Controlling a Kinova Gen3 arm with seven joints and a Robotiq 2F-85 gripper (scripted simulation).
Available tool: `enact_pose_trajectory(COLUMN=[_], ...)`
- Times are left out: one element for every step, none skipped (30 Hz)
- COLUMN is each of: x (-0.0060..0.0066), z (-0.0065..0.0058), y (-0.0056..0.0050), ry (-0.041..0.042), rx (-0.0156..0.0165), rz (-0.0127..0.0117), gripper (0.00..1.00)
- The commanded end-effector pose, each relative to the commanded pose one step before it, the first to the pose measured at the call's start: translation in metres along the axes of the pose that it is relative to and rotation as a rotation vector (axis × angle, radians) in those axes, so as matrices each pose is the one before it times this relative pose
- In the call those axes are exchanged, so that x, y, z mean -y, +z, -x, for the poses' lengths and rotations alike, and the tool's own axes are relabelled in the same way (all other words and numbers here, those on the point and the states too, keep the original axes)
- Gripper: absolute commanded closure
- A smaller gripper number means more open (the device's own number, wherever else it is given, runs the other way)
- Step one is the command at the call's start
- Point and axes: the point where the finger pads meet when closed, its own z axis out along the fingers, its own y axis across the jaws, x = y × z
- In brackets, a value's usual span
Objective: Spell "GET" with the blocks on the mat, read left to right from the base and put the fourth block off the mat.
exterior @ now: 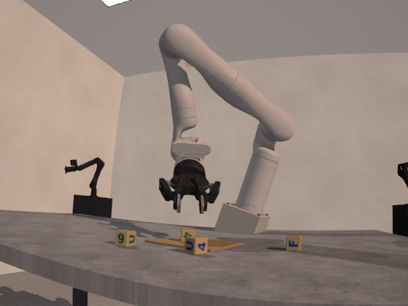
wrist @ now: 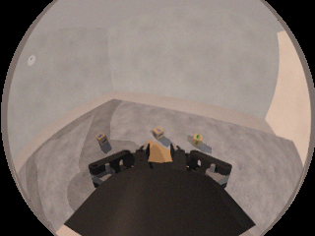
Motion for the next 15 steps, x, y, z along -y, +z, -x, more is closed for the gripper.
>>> enact_pose_trajectory(x=[-0.00036,0.00005,0.00006,0.00007,0.00008,0.00009,0.00009,0.00009,0.00008,0.00007,0.00005,0.00000,0.00000,0.00002,-0.00002], z=[-0.00133,-0.00003,-0.00004,-0.00006,-0.00007,-0.00009,-0.00012,-0.00015,-0.00018,-0.00023,-0.00028,0.00000,0.00000,-0.00033,-0.00040], y=[-0.00018,0.00001,0.00001,0.00001,0.00001,0.00000,-0.00001,-0.00003,-0.00005,-0.00009,-0.00014,0.00000,0.00000,-0.00020,-0.00027], ry=[-0.00288,-0.00003,-0.00004,-0.00004,-0.00005,-0.00006,-0.00006,-0.00006,-0.00005,-0.00004,-0.00002,0.00000,0.00000,0.00001,0.00006], rx=[0.00181,0.00255,0.00330,0.00414,0.00503,0.00598,0.00697,0.00799,0.00904,0.01010,0.01116,0.00000,0.00000,0.01220,0.01323], rz=[0.00032,-0.00034,-0.00042,-0.00049,-0.00055,-0.00060,-0.00061,-0.00058,-0.00050,-0.00036,-0.00016,0.00000,0.00000,0.00012,0.00048], gripper=[0.59,0.59,0.59,0.59,0.59,0.59,0.59,0.59,0.59,0.59,0.59,0.59,0.59,0.59,0.59])
